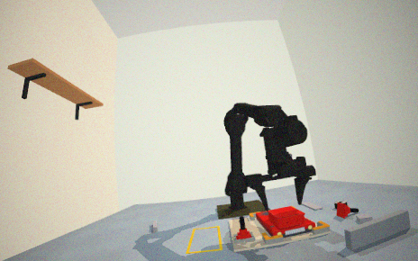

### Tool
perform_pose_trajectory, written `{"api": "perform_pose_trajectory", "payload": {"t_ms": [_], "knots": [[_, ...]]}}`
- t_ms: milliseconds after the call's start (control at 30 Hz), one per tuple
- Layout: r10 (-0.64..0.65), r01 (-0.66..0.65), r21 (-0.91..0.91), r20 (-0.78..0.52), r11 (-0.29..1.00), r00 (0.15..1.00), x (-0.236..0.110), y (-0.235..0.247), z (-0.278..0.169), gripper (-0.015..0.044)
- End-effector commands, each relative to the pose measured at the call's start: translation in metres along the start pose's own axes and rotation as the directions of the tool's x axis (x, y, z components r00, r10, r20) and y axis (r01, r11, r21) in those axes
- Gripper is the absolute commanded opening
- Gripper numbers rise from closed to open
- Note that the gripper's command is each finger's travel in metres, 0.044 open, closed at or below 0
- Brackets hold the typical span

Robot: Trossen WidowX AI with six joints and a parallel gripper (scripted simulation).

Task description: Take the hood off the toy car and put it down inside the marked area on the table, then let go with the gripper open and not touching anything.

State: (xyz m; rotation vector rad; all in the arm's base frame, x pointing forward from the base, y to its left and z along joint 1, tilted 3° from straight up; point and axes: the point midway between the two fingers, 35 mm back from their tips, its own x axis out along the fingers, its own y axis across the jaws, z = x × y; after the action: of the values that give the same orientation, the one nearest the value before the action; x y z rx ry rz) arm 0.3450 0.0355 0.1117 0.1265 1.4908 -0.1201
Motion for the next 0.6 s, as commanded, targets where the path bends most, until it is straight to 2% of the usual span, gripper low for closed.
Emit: {"api": "perform_pose_trajectory", "payload": {"t_ms": [0,567], "knots": [[0.006,-0.006,0.005,-0.001,1.0,1.0,0.0047,0.0012,-0.0003,0.044],[0.006,-0.006,0.005,-0.001,1.0,1.0,0.0139,0.0015,-0.0004,0.044]]}}
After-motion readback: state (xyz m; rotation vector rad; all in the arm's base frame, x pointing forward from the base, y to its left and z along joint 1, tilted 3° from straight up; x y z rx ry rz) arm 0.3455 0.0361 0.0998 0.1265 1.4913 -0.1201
